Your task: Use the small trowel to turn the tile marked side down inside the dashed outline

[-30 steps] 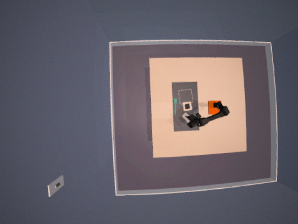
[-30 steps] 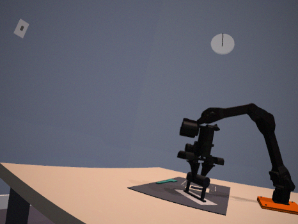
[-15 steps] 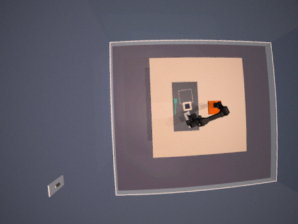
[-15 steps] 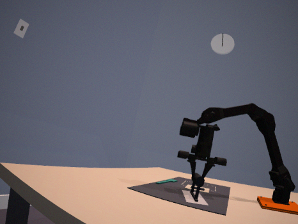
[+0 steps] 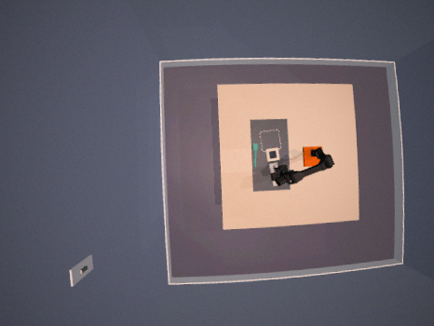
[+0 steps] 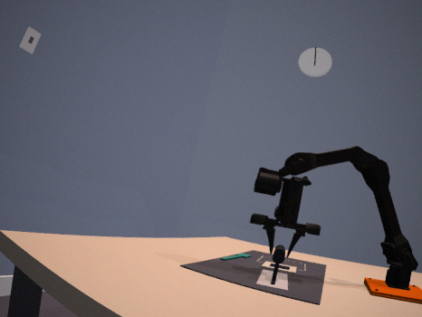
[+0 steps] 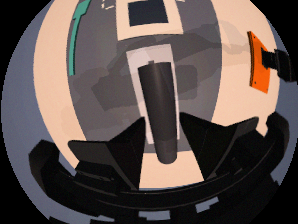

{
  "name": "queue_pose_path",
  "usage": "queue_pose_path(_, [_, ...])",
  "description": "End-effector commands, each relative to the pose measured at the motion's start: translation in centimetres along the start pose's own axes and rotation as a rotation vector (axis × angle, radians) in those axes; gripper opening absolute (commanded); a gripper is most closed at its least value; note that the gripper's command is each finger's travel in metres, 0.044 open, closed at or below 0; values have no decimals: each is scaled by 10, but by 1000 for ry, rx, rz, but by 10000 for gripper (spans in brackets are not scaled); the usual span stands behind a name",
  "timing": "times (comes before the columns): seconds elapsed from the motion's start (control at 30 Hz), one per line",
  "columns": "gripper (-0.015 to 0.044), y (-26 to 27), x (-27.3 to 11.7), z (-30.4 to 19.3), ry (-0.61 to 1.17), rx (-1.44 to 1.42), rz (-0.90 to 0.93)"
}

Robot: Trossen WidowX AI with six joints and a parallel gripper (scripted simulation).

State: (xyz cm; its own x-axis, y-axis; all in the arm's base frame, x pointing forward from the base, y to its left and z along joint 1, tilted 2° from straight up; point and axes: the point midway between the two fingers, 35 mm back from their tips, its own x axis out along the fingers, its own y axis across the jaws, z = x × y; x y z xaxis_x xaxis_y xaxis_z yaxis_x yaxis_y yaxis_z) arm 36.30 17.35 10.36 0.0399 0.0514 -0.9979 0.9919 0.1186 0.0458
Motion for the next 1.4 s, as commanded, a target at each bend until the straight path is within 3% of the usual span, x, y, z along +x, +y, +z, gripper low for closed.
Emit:
queue_pose_path(0.0, [270, -2, 1, 0, 0, 7, -8])
queue_pose_path(0.6, [270, -2, 1, 0, 0, 7, -8])
queue_pose_path(0.77, [270, -4, -41, 1, 0, 9, -8])
queue_pose_path(0.97, [270, -5, -44, 1, 0, 9, -8])
queue_pose_path(1.0, [296, -4, -45, 1, 1, 5, 3])
queue_pose_path(1.1, [300, -4, -55, 1, 1, 5, 3])
queue_pose_path(1.37, [300, -2, -51, 0, -4, -210, 60])
